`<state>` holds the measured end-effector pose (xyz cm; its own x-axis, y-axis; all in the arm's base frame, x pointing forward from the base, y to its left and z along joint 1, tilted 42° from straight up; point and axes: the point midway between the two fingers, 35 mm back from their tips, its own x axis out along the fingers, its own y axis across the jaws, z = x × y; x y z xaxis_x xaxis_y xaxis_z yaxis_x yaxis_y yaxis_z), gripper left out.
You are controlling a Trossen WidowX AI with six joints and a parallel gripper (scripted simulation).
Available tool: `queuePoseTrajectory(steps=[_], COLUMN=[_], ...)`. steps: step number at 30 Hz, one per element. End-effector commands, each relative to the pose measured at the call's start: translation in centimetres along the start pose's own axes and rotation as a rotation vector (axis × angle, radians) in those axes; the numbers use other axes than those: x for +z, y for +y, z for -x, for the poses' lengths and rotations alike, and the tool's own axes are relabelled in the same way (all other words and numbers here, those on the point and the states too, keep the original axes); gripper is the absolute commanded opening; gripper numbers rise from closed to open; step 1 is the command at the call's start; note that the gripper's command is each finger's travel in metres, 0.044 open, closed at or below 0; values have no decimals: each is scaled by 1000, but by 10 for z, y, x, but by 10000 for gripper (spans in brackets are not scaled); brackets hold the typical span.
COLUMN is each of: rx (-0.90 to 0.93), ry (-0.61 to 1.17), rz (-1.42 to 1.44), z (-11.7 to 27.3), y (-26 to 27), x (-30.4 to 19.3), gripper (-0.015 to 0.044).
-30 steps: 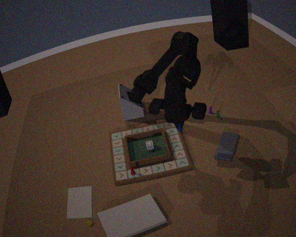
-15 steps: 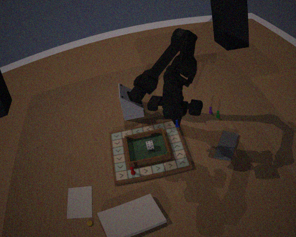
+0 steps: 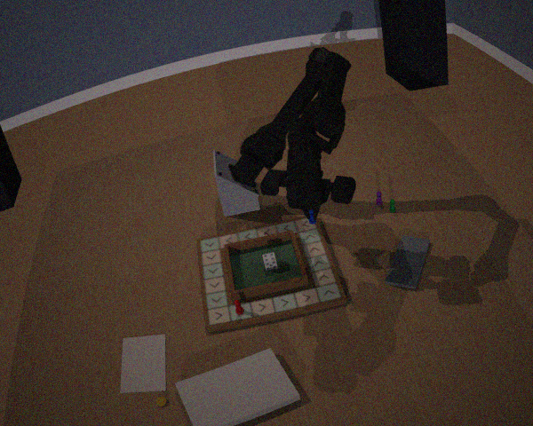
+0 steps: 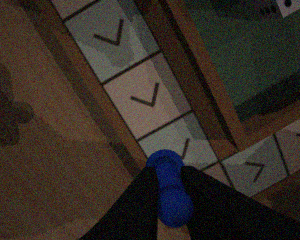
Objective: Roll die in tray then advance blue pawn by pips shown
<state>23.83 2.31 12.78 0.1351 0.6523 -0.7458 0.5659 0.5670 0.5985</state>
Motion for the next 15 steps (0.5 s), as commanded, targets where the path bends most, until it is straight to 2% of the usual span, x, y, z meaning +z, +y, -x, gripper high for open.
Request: queuePoseTrajectory(steps=[1,15], rx=[3,2], ry=[1,2], rz=[-4,-4], z=[-8,-33], y=[-9,-19], x=[-12,-23], gripper=[0,0])
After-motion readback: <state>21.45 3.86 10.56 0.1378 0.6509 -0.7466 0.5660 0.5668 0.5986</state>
